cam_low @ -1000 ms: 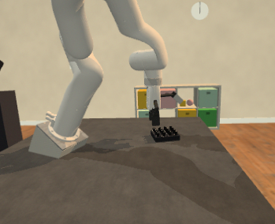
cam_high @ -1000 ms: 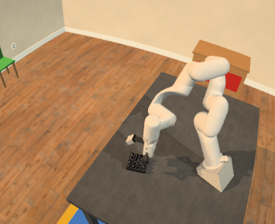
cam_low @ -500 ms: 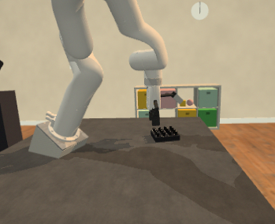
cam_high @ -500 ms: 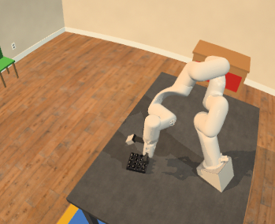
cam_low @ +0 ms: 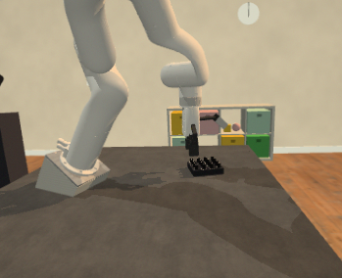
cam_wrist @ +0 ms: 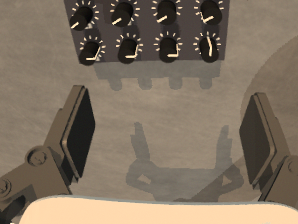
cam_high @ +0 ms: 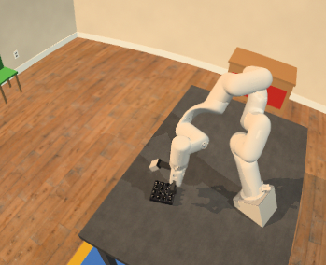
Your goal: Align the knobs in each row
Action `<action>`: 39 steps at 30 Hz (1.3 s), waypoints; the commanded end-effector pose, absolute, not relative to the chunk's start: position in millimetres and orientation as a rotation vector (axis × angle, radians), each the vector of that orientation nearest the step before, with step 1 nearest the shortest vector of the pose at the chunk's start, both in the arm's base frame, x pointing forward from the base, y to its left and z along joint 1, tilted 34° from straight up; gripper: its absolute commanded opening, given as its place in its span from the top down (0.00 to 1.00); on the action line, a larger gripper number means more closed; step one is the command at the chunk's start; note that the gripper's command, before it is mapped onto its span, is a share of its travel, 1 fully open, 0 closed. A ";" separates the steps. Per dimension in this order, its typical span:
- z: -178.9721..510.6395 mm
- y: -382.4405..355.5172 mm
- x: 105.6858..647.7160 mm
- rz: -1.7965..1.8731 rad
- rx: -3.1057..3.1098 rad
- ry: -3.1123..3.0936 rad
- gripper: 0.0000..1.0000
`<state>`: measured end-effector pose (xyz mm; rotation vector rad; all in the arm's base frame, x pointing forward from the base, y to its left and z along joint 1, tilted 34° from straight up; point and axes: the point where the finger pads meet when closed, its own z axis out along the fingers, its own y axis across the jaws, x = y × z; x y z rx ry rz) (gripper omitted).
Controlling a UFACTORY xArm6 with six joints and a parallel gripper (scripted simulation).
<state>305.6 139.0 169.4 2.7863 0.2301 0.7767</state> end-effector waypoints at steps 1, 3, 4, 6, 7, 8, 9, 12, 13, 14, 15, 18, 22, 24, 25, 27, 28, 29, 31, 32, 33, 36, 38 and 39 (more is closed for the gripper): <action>170.5 139.7 306.1 0.780 2.787 0.230 0.00; 170.5 139.7 306.1 0.780 2.787 0.230 0.00; 170.5 139.7 306.1 0.781 2.788 0.228 0.00; 170.9 139.7 306.5 0.784 2.792 0.208 0.00; 171.4 139.7 306.9 0.788 2.797 0.187 0.00; 172.1 139.7 307.5 0.793 2.804 0.155 0.00; 173.1 139.6 308.4 0.799 2.813 0.113 0.00; 175.7 139.6 310.6 0.818 2.834 -0.008 0.00; 175.7 139.6 310.6 0.818 2.834 -0.008 0.00; 177.4 139.5 312.1 0.829 2.845 -0.086 0.00; 179.3 139.4 313.7 0.841 2.856 -0.174 0.00; 181.8 139.3 315.9 0.855 2.866 -0.292 0.00; 185.8 139.1 319.3 0.876 2.873 -0.481 0.00; 187.7 139.0 321.0 0.886 2.872 -0.575 0.00; 188.7 138.9 321.8 0.890 2.870 -0.622 0.00; 190.7 138.7 323.5 0.898 2.866 -0.717 0.00; 191.7 138.7 324.3 0.902 2.862 -0.765 0.00; 191.7 138.7 324.3 0.902 2.862 -0.765 0.00; 194.5 138.4 326.7 0.912 2.848 -0.903 0.00; 195.2 138.4 327.3 0.914 2.843 -0.938 0.00; 196.0 138.3 328.0 0.916 2.838 -0.976 0.00; 198.9 138.0 330.4 0.924 2.813 -1.117 0.00; 200.9 137.8 332.1 0.928 2.793 -1.214 0.00; 201.9 137.7 332.9 0.929 2.782 -1.261 0.00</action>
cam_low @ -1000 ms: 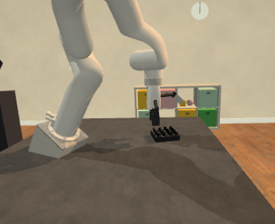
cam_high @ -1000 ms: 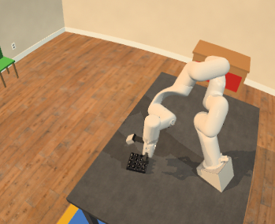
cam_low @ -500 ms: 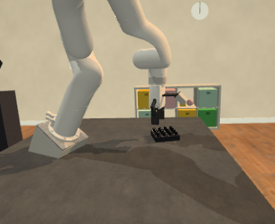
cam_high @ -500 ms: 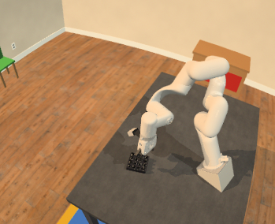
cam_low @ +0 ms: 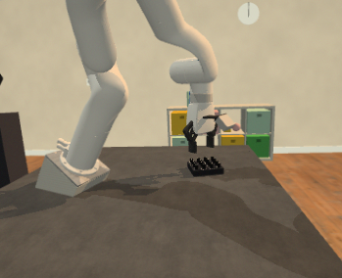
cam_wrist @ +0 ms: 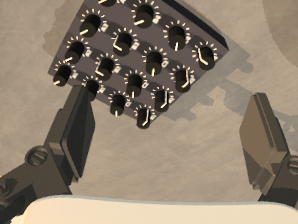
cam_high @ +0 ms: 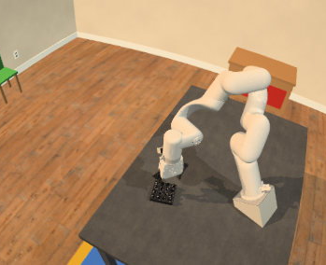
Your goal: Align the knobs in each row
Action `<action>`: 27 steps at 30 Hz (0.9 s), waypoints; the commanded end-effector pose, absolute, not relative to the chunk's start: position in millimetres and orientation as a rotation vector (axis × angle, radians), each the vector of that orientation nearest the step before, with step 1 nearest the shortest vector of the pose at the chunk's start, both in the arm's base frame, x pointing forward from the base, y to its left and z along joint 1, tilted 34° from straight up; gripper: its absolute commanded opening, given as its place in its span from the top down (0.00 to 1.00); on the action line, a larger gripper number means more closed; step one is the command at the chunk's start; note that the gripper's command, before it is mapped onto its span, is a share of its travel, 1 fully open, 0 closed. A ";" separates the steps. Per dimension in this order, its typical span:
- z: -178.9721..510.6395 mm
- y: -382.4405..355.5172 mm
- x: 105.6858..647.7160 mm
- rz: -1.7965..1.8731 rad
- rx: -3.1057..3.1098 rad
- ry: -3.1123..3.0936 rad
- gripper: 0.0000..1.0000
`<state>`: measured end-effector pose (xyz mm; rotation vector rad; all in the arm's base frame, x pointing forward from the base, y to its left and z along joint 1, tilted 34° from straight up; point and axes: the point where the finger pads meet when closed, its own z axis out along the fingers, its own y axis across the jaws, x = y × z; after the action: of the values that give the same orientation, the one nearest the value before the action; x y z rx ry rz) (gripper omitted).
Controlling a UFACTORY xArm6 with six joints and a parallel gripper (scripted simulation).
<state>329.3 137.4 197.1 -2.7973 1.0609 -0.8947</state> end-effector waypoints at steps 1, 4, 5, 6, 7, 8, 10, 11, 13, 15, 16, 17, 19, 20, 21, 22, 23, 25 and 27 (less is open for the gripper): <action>202.9 137.6 333.7 -0.895 -2.665 1.260 0.00; 205.9 137.3 336.2 -0.882 -2.580 1.373 0.00; 206.9 137.1 337.0 -0.878 -2.551 1.410 0.00; 207.9 137.0 337.8 -0.873 -2.522 1.446 0.00; 207.9 137.0 337.8 -0.873 -2.522 1.446 0.00; 207.9 137.0 337.8 -0.873 -2.522 1.446 0.00; 211.5 136.5 340.8 -0.854 -2.411 1.573 0.00; 212.2 136.4 341.4 -0.849 -2.386 1.599 0.00; 214.2 136.2 343.0 -0.838 -2.324 1.663 0.00; 216.2 135.9 344.6 -0.825 -2.258 1.727 0.00; 217.2 135.7 345.4 -0.818 -2.224 1.758 0.00; 218.2 135.6 346.2 -0.812 -2.190 1.788 0.00; 220.2 135.3 347.8 -0.798 -2.122 1.847 0.00; 221.2 135.1 348.6 -0.791 -2.087 1.876 0.00; 222.2 135.0 349.4 -0.783 -2.052 1.904 0.00; 223.2 134.8 350.2 -0.776 -2.017 1.932 0.00; 224.1 134.7 350.9 -0.769 -1.985 1.955 0.00; 224.1 134.7 350.9 -0.769 -1.985 1.955 0.00; 225.1 134.5 351.8 -0.761 -1.947 1.984 0.00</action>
<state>350.1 134.1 222.5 -2.0153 1.9375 -0.7602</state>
